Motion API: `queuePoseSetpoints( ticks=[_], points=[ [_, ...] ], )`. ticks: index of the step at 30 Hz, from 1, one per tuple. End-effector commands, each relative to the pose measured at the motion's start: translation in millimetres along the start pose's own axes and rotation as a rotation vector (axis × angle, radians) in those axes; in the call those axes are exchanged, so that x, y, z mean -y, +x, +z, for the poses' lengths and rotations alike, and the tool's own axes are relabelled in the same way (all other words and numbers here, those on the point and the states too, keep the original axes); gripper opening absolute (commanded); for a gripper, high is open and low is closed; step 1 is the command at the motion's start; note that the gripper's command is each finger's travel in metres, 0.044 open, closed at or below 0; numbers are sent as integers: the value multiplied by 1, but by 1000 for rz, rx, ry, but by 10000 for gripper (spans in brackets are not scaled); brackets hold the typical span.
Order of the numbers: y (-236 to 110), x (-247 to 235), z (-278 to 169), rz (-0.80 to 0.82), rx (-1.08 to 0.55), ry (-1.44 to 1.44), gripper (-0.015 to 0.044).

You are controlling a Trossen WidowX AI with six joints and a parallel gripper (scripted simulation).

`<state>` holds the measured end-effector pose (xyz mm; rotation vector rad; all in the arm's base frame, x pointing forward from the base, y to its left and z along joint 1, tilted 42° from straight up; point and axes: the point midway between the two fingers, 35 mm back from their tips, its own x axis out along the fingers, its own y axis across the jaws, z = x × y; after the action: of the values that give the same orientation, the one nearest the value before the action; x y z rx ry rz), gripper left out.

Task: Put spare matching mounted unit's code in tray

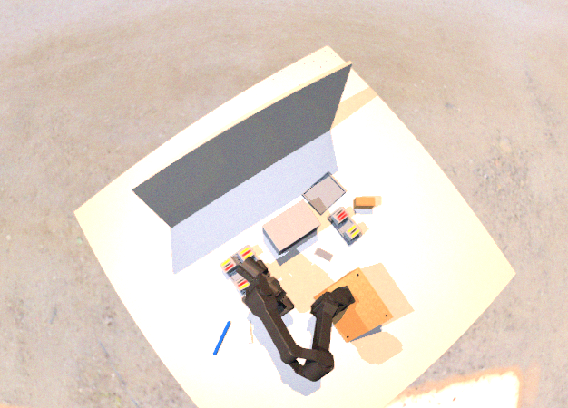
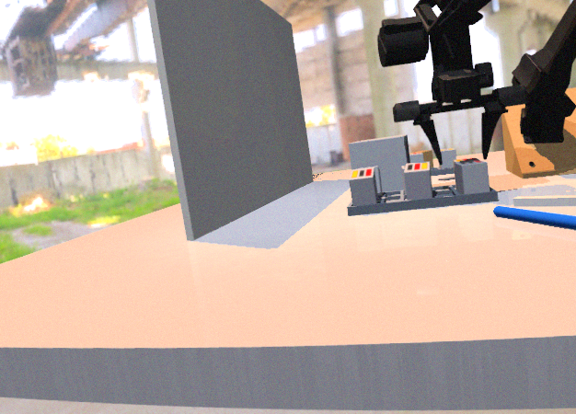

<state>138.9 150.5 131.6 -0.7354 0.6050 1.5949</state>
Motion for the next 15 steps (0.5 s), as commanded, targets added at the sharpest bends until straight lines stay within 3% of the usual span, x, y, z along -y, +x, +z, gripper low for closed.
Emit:
queuePoseSetpoints(
  ticks=[1, 15],
  points=[
    [7, -1, -1, 2, -4, 4, 300],
    [29, -4, 0, 1, 6, 5, 300]
  ],
)
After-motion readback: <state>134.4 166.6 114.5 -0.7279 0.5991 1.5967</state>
